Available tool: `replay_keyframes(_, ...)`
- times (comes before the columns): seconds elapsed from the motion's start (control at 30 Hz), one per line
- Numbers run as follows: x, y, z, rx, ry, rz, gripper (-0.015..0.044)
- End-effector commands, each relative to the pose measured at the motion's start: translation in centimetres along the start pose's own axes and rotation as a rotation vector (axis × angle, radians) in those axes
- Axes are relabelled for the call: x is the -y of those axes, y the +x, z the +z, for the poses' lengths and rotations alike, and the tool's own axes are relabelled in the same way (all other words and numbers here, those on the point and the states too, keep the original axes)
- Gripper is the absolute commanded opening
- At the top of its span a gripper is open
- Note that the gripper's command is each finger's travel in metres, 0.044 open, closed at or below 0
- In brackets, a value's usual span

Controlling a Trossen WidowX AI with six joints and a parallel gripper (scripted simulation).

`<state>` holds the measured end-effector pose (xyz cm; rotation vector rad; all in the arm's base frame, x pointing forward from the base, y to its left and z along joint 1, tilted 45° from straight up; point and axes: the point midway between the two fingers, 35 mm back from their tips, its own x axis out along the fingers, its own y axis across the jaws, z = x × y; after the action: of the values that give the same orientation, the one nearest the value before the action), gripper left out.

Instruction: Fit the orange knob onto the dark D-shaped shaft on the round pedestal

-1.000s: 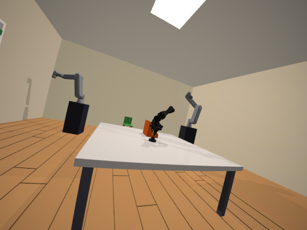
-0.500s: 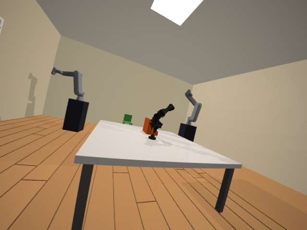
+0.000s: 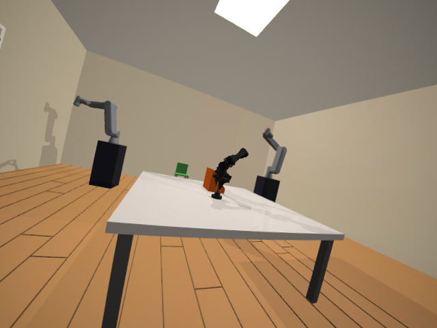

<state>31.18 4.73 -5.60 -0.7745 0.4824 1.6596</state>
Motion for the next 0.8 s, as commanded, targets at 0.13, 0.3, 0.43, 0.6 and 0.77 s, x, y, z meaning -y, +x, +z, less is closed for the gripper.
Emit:
replay_keyframes(0.13,0.13,-0.28,0.02,-0.001,-0.132,-0.002,0.0000)
replay_keyframes(0.3,0.06,-0.06,0.02,-0.001,-0.216,-0.002,0.0000)
replay_keyframes(0.43,0.03,0.04,0.00,-0.001,-0.216,-0.002,0.0000)
replay_keyframes(0.6,0.01,0.13,-0.01,-0.001,-0.216,-0.002,0.0000)
replay_keyframes(0.77,0.02,0.13,-0.01,-0.001,-0.216,-0.002,0.0000)
